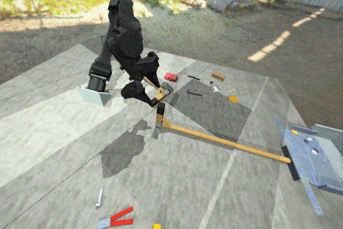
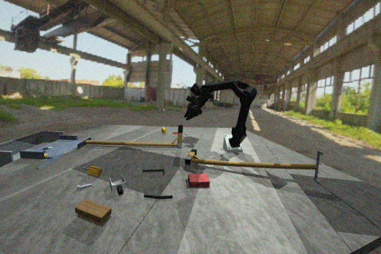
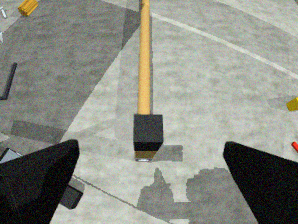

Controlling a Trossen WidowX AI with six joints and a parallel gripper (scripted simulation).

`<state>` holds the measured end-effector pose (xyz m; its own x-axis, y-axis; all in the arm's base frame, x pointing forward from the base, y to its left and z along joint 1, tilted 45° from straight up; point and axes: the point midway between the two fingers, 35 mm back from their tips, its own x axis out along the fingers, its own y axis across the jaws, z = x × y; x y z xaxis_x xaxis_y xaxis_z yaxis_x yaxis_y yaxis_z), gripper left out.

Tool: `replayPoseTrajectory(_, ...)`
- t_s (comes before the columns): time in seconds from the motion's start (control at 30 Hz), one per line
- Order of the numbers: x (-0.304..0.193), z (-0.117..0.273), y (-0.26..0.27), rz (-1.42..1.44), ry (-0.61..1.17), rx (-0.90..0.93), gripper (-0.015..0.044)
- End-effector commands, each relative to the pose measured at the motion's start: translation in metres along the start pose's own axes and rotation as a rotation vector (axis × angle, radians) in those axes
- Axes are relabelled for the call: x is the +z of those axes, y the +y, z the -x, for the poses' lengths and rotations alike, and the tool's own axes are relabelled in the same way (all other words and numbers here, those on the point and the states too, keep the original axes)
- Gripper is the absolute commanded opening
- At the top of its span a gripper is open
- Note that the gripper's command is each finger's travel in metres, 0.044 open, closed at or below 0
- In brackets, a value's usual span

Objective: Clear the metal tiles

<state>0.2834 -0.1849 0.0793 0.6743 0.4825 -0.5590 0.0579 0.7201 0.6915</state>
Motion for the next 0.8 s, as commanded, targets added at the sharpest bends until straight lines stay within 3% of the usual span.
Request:
replayPoseTrajectory(0.0,-0.001,0.001,0.000,0.002,0.006,0.006,0.0440)
replayPoseTrajectory(0.77,-0.024,-0.038,-0.001,0.002,0.007,0.005,0.0440)
